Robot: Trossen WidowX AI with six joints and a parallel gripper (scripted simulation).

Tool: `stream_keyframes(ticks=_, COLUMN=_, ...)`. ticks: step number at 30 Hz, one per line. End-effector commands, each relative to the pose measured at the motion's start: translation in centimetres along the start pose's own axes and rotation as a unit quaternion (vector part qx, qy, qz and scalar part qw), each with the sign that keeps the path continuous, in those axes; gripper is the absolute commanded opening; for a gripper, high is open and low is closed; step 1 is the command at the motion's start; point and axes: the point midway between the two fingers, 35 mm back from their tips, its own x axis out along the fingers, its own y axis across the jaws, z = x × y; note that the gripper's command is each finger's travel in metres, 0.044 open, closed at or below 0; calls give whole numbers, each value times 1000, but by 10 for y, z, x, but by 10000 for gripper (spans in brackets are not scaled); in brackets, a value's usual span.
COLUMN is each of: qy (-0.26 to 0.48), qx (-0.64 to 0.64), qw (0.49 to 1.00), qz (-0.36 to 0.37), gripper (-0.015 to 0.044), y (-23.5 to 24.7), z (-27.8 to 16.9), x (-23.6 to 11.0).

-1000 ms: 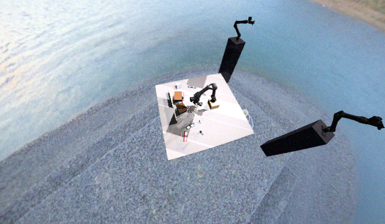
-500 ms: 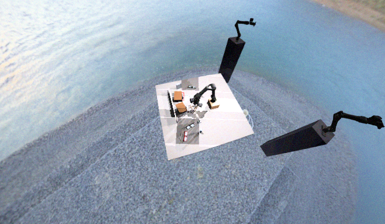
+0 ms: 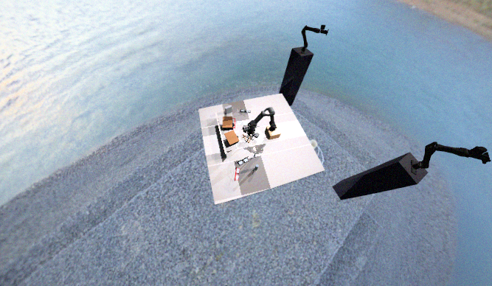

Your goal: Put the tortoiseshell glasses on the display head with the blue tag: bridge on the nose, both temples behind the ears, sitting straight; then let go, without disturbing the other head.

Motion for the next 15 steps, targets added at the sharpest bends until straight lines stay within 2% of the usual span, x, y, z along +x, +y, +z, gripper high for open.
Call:
stream_keyframes(ticks=1, qy=-4, qx=3, qw=1000, qz=-4, gripper=120, y=-3, z=2, x=7)
stream_keyframes(ticks=15, qy=-3, qx=3, qw=1000, qz=-3, gripper=107, y=-1, z=2, x=5)
